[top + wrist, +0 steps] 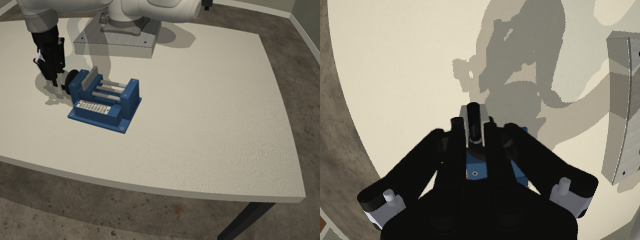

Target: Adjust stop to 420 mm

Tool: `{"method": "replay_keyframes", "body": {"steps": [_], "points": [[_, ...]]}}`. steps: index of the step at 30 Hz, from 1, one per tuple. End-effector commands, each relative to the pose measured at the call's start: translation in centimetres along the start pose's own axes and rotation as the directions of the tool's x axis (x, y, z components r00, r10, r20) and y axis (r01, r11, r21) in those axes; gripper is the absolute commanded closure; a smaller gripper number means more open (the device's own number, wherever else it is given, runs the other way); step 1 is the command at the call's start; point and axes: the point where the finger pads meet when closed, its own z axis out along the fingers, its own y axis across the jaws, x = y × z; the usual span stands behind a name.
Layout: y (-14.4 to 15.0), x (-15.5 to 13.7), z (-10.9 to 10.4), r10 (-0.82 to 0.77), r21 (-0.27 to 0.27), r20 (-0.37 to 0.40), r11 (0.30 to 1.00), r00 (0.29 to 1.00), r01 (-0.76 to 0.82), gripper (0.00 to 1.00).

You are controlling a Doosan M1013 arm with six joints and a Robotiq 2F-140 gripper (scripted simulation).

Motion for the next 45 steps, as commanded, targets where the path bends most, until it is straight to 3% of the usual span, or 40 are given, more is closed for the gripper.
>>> {"method": "replay_keyframes", "body": {"steps": [1,45], "points": [[0.0,0.0,-0.6,-0.006,0.002,-0.005,1.000,1.000,0.006,0.96],[0.6,0.0,-2.0,-0.006,0.002,-0.005,1.000,1.000,0.006,0.96]]}}
